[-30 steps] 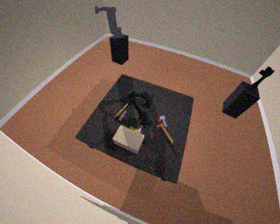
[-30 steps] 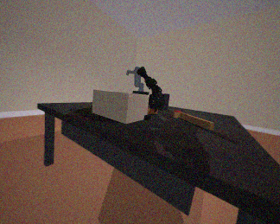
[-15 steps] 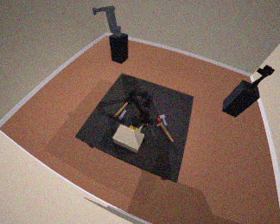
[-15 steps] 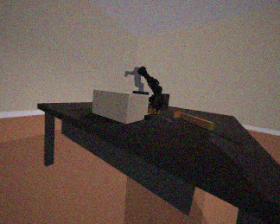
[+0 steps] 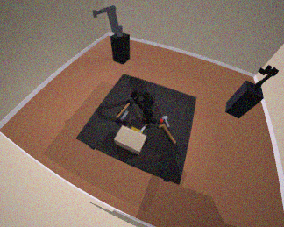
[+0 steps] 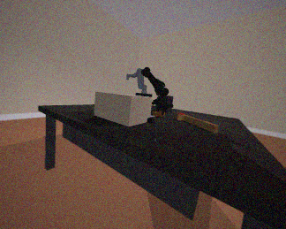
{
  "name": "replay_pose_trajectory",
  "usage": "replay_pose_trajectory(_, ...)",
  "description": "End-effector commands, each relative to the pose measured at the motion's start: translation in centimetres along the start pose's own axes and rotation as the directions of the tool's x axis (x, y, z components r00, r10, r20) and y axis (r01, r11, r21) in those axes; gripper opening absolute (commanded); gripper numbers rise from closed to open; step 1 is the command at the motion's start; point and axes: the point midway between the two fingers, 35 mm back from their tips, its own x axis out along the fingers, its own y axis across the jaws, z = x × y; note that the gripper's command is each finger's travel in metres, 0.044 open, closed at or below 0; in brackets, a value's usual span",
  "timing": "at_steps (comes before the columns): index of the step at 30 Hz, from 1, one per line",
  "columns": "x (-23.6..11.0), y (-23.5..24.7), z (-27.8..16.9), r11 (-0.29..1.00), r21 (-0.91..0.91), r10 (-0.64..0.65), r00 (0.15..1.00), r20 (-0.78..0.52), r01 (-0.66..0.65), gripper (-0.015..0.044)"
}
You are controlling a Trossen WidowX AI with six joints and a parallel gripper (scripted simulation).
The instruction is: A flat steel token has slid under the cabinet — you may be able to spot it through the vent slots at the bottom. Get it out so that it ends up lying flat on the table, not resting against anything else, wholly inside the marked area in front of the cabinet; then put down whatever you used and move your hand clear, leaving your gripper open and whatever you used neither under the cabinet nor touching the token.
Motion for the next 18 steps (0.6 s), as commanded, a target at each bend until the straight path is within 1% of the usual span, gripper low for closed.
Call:
replay_pose_trajectory(1, 0.1, -0.1, -1.0, 1.0, -0.002, -0.003, 1.0, -0.003, 0.003, 0.0)
replay_pose_trajectory(18, 0.1, 0.1, -3.8, 1.0, -0.003, -0.003, 1.0, -0.004, 0.003, 0.0)
